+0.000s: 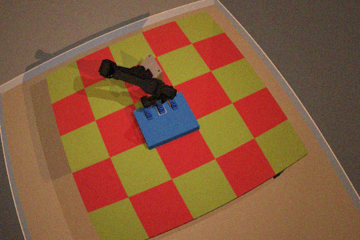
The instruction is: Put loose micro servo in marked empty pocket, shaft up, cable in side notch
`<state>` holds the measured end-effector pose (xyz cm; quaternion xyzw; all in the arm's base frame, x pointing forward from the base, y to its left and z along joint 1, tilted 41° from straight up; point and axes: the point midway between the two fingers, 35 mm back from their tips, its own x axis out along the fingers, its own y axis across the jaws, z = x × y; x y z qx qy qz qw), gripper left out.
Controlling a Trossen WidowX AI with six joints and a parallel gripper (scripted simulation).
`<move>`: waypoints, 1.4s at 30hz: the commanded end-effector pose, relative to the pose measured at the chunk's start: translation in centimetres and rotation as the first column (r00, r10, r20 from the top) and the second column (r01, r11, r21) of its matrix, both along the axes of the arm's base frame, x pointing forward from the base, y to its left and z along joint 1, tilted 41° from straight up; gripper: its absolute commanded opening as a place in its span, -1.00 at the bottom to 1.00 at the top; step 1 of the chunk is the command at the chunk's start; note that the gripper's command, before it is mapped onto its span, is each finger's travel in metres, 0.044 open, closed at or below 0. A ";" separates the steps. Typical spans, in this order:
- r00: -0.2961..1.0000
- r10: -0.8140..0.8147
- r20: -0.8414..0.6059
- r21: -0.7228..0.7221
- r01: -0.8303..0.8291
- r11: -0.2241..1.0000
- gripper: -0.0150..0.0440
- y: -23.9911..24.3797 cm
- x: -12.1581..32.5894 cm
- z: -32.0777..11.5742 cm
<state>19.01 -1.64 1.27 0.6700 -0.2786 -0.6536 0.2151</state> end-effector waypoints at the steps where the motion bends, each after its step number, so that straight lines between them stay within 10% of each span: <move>1: 1.000 0.004 -0.002 -0.003 -0.004 1.000 -0.49 -0.2 0.0 -0.3; 17: 1.000 0.004 -0.002 -0.004 -0.004 1.000 -0.49 -1.0 0.0 -1.2; 24: 1.000 0.004 -0.002 -0.004 -0.004 1.000 0.13 -0.9 -0.1 -1.0; 38: 1.000 0.004 -0.002 -0.002 -0.004 1.000 0.14 1.5 -0.2 1.7; 42: 1.000 0.006 -0.001 -0.004 -0.006 1.000 0.50 1.8 1.2 2.1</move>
